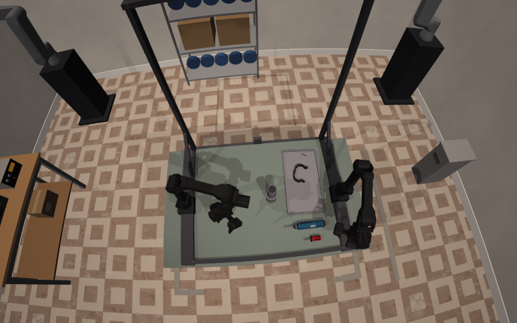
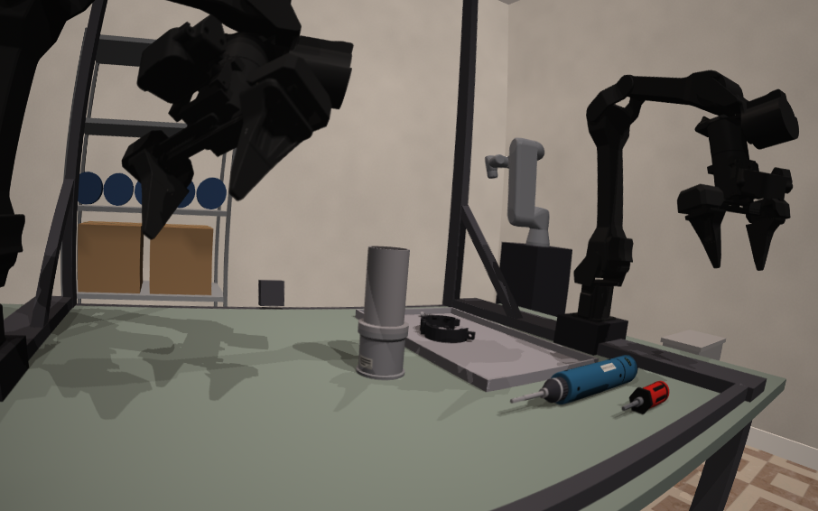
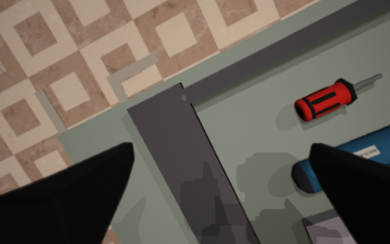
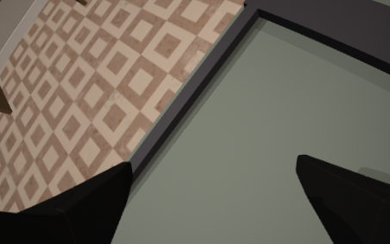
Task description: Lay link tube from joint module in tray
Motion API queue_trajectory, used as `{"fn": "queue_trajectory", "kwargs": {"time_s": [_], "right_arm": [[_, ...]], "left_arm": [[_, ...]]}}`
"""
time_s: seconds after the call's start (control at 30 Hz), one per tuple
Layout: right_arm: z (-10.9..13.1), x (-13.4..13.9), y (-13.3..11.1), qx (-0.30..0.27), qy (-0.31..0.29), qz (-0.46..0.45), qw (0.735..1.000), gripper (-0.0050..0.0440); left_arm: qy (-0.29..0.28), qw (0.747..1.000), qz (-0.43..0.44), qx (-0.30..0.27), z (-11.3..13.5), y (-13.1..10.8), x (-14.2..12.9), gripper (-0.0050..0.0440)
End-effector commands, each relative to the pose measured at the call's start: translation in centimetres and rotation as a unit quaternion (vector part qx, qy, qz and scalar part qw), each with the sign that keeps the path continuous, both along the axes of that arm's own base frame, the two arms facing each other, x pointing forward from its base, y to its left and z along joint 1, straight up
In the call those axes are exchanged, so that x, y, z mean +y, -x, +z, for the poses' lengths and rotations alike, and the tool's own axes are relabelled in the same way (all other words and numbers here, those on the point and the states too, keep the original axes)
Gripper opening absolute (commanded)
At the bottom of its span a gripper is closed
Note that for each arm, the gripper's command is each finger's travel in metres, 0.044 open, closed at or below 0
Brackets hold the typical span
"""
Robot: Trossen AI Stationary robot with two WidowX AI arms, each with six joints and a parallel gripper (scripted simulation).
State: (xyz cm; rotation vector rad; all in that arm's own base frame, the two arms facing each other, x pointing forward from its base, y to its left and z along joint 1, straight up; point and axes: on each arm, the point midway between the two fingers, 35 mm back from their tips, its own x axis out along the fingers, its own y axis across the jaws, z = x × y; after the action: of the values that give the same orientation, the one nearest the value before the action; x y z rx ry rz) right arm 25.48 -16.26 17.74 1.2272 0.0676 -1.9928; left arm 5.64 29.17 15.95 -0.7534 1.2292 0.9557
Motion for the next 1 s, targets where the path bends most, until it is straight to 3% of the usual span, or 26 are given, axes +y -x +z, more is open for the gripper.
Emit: {"fn": "queue_trajectory", "kwargs": {"time_s": [0.0, 0.2, 0.43, 0.6, 0.97], "right_arm": [[0.6, 0.0, 0.0, -0.011, 0.003, 0.0, 1.0, 0.044], [0.0, 0.0, 0.0, -0.016, -0.015, 0.008, 1.0, 0.044], [-3.9, 0.5, -2.2, -0.063, -0.141, 0.108, 0.982, 0.044], [-4.9, 0.6, -3.1, -0.085, -0.174, 0.155, 0.969, 0.044], [-6.2, 0.2, -7.2, -0.192, -0.207, 0.348, 0.894, 0.044]], "left_arm": [[-0.011, 1.0, 0.0, -0.002, 0.6, 0.0, 0.1, 0.044], [-0.01, 1.0, -0.009, -0.004, 0.6, -0.5, -0.7, 0.044], [-0.011, 0.997, -0.073, -0.014, 0.8, -4.1, -4.2, 0.044], [-0.012, 0.996, -0.093, -0.015, 0.9, -5.2, -5.3, 0.044], [-0.016, 0.987, -0.156, -0.022, 1.2, -8.6, -8.8, 0.044]]}}
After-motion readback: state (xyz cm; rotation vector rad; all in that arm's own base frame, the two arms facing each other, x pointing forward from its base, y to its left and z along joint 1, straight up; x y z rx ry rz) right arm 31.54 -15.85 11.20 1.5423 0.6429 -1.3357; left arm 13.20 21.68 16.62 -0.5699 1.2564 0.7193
